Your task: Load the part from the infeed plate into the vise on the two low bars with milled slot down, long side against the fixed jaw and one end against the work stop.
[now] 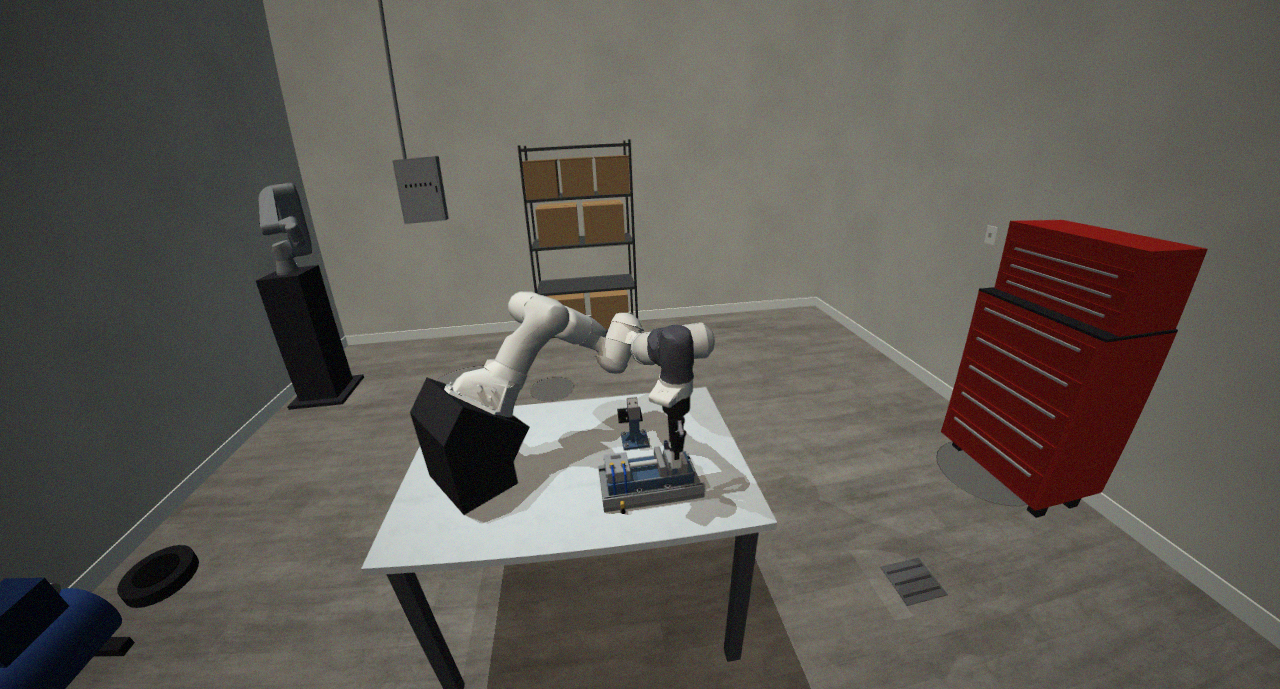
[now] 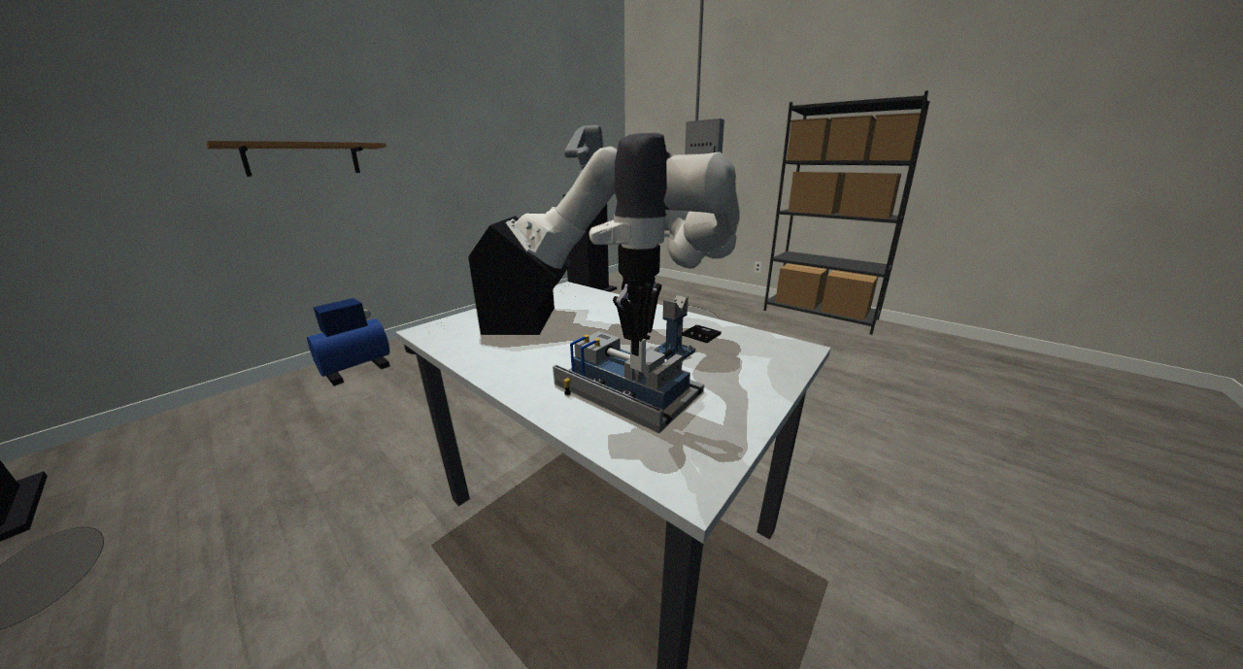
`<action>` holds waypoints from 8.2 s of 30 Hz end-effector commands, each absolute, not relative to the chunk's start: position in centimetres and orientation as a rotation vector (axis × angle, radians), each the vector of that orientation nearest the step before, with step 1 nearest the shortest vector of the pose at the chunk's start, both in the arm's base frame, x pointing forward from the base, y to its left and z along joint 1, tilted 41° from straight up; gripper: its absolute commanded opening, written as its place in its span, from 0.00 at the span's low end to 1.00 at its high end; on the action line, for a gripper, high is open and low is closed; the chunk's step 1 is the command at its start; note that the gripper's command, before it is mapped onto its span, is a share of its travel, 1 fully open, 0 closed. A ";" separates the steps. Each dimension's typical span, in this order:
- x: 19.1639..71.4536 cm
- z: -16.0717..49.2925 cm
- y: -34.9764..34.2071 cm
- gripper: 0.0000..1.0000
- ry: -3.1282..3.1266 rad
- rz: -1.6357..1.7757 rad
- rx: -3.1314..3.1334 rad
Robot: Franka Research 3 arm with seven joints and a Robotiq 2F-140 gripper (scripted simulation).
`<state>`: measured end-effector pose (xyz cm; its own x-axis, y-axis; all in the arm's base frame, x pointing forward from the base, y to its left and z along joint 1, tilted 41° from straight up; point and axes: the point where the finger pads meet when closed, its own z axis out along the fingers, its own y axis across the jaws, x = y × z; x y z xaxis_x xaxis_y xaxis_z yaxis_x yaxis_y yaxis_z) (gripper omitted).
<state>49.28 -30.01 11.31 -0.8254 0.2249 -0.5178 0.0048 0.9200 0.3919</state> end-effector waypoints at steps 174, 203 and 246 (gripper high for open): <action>49.4 12.5 -27.5 0.00 2.496 0.506 0.173; 49.3 11.4 -30.3 0.00 2.496 0.506 0.173; 46.2 15.5 -32.1 0.00 2.496 0.506 0.173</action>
